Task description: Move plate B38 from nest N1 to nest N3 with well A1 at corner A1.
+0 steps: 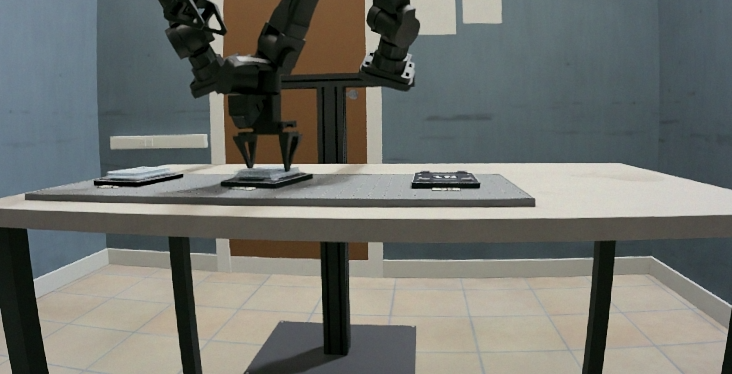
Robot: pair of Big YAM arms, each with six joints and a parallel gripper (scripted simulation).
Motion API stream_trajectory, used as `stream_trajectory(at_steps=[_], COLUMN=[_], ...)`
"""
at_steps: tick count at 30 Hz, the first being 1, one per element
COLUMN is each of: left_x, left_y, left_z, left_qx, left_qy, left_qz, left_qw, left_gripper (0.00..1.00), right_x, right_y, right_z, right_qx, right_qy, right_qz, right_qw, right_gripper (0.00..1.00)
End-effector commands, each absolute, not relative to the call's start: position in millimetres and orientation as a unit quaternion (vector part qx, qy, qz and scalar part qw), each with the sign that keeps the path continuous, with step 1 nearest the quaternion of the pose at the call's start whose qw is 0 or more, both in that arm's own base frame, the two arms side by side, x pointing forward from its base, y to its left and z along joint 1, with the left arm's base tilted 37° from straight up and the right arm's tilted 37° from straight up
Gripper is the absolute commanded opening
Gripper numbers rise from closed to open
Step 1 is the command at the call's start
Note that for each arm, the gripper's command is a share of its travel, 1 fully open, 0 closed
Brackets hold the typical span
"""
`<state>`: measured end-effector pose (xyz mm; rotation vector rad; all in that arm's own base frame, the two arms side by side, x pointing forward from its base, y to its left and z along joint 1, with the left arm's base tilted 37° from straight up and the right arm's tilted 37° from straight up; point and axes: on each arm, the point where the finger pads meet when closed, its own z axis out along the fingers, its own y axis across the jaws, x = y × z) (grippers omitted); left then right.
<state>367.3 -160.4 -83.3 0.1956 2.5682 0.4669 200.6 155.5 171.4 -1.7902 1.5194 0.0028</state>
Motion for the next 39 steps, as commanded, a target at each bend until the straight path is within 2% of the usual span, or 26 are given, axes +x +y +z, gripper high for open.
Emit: stream_trajectory(at_steps=[1,39], left_x=[379,363], left_y=[-157,-172], left_z=[-94,-74], left_qx=[0.072,0.081], left_qy=[0.948,0.948], left_qz=[0.174,0.17], left_qw=[0.258,0.255], left_gripper=[0.79,0.79], right_x=[205,205], right_y=[158,158], right_z=[184,184], right_qx=[-0.705,-0.705], right_qy=[0.588,0.588], right_qz=[-0.006,-0.006], right_qw=[0.396,0.396], right_gripper=[1.0,1.0])
